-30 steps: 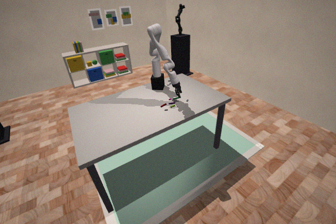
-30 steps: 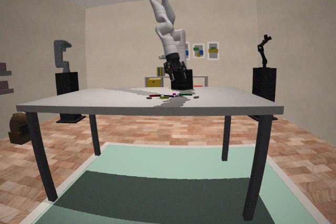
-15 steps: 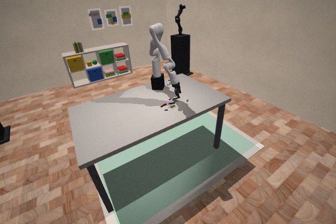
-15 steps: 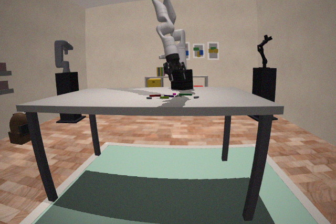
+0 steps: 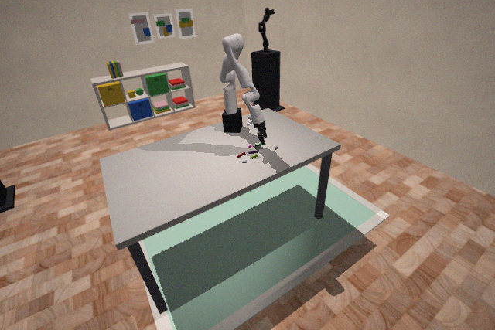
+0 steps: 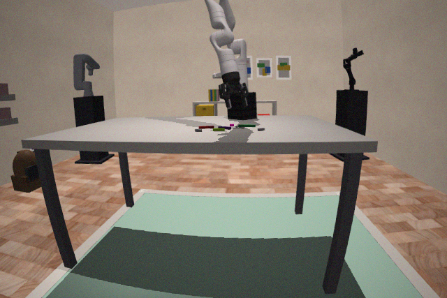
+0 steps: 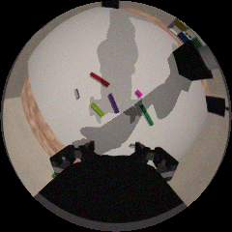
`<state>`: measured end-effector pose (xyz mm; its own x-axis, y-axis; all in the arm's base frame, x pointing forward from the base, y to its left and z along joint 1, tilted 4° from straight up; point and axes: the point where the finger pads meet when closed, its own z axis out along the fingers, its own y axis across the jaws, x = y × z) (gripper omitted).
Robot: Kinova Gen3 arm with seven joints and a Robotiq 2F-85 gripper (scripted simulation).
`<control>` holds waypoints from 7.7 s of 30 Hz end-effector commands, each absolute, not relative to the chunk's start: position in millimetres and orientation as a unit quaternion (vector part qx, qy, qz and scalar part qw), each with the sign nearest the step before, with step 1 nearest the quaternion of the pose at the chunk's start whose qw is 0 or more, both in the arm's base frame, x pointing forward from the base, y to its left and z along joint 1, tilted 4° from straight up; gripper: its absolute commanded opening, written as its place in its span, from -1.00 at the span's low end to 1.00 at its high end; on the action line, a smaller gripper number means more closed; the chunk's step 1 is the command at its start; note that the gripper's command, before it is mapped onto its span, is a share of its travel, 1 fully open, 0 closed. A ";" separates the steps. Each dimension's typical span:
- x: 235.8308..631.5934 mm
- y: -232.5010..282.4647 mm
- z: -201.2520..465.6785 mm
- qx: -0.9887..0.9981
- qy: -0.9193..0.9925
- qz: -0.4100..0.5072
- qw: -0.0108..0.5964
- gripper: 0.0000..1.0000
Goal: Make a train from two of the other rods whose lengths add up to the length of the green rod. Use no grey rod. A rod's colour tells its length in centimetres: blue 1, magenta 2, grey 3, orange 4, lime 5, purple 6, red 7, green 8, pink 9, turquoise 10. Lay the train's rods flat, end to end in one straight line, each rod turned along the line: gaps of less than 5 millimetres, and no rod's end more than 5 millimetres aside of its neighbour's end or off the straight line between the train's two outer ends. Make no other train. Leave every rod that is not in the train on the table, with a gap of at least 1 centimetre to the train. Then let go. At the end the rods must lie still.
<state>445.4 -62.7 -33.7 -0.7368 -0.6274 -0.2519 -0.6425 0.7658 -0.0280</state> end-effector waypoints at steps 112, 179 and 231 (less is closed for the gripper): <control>415.7 -61.6 -54.5 -0.329 0.943 -0.014 0.035 1.00; 408.7 -62.4 -58.5 -0.325 0.945 -0.029 0.012 1.00; 408.7 -62.4 -58.5 -0.325 0.945 -0.029 0.012 1.00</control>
<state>408.2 -62.4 -59.1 -0.7884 -0.6152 -0.0035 -0.6138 0.7870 -0.0614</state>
